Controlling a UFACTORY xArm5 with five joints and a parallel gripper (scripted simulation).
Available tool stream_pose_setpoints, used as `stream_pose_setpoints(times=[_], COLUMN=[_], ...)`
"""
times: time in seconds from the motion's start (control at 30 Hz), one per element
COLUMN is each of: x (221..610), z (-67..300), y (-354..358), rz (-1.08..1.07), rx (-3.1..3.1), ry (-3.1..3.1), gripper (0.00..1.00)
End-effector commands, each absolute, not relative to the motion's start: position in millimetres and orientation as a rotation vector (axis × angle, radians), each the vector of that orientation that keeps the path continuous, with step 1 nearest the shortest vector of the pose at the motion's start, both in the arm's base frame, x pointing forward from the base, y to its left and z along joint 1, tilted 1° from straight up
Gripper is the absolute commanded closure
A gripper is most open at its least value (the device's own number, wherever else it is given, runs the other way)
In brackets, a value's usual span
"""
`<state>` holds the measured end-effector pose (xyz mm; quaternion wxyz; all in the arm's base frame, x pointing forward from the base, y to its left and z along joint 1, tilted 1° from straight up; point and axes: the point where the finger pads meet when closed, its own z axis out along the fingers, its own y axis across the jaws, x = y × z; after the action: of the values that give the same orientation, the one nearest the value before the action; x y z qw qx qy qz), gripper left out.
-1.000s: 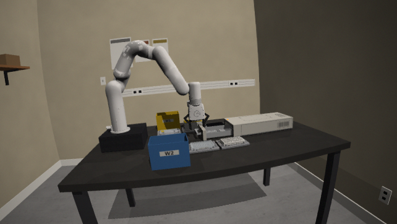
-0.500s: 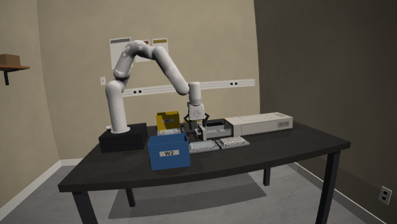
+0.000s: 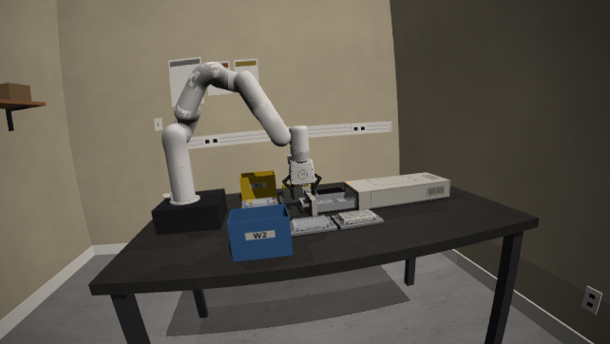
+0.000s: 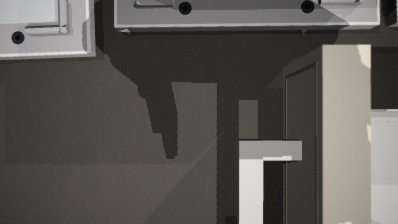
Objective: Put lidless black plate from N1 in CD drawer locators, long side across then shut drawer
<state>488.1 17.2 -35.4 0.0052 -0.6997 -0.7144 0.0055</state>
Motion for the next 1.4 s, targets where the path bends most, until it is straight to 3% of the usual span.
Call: stream_pose_setpoints(times=[0.0,1.37], x=[489.7,497.8], z=[-33.9,-25.7], y=[17.2,17.4], rz=[0.012,0.012], rx=[-2.193,-2.193], ry=[-2.239,-2.239], gripper=[0.12,0.12])
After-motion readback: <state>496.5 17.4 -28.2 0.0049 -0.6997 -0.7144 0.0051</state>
